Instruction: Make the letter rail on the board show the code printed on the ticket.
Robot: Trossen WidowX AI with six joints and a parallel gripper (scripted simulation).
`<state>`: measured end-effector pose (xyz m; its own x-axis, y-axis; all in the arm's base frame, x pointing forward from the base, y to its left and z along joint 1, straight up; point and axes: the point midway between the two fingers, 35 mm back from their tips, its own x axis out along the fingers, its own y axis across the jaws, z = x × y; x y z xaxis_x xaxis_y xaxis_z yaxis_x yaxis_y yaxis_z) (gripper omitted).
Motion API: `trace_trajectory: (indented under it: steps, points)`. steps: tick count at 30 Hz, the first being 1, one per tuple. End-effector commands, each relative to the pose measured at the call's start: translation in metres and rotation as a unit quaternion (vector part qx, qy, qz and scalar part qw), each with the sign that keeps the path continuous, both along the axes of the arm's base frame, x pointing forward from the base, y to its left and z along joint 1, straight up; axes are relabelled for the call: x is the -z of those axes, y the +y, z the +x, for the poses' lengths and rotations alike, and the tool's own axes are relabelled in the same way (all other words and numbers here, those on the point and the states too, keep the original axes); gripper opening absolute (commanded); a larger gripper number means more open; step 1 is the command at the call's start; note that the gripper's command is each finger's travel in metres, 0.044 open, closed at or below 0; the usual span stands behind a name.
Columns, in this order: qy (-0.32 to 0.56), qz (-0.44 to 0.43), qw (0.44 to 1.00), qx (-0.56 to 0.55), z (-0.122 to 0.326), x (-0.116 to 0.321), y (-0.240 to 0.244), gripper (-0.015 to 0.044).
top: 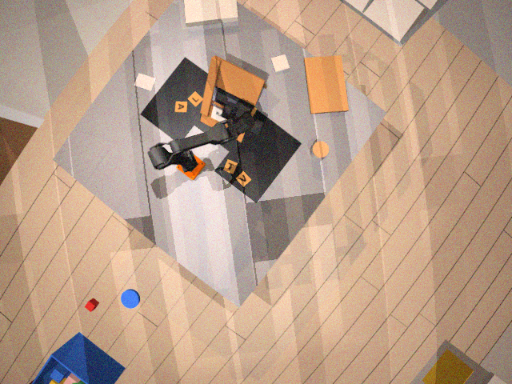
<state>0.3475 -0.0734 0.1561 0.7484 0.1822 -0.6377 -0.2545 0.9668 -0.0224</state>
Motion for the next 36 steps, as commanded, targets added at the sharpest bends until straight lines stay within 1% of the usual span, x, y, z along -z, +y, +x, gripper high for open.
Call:
trace_trajectory:
  steps: [1, 36]
  points:
    - [-0.002, 0.0, 1.0, 0.001, 0.0, -0.001, 0.003, 0.0]
    - [-0.002, 0.001, 1.0, 0.001, -0.005, -0.001, 0.022, 0.0]
